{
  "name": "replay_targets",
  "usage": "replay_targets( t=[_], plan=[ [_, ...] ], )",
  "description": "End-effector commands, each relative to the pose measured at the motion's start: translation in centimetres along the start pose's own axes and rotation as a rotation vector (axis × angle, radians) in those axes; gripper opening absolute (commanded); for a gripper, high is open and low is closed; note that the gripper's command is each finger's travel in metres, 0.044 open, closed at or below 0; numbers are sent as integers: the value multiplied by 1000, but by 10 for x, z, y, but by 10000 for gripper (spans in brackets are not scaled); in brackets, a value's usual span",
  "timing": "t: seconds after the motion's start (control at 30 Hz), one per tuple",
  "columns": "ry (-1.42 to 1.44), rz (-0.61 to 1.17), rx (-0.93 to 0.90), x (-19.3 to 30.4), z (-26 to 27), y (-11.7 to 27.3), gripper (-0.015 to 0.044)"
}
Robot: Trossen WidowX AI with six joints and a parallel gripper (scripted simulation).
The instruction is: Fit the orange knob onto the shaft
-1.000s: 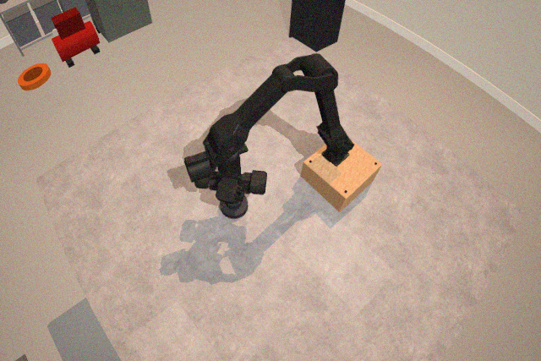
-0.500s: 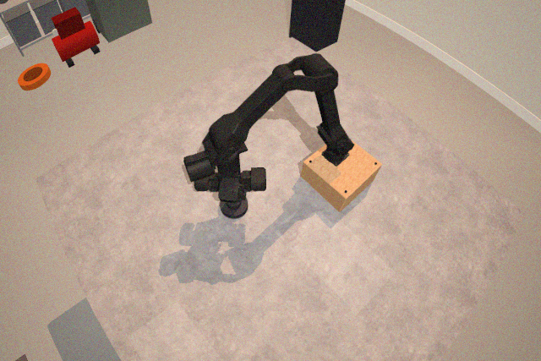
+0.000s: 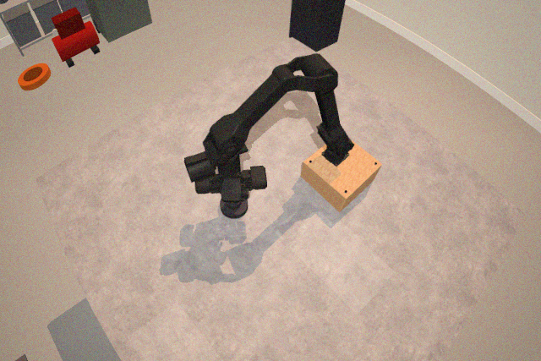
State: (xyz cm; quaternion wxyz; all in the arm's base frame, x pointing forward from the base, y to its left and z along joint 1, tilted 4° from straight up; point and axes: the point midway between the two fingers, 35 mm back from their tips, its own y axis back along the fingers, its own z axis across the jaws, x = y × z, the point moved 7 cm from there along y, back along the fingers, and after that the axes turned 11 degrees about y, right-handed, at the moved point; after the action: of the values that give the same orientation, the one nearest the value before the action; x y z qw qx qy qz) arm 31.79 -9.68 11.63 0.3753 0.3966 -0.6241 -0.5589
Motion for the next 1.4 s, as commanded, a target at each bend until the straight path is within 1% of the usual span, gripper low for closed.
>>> replay_targets(
  t=[0.0,0.37,0.6,1.37],
  plan=[
    [4,-4,3,0,0,-1,0],
    [12,-4,3,0,-1,5,0],
    [213,-4,3,0,-2,3,0],
    [213,-4,3,0,-1,3,0]
  ],
)
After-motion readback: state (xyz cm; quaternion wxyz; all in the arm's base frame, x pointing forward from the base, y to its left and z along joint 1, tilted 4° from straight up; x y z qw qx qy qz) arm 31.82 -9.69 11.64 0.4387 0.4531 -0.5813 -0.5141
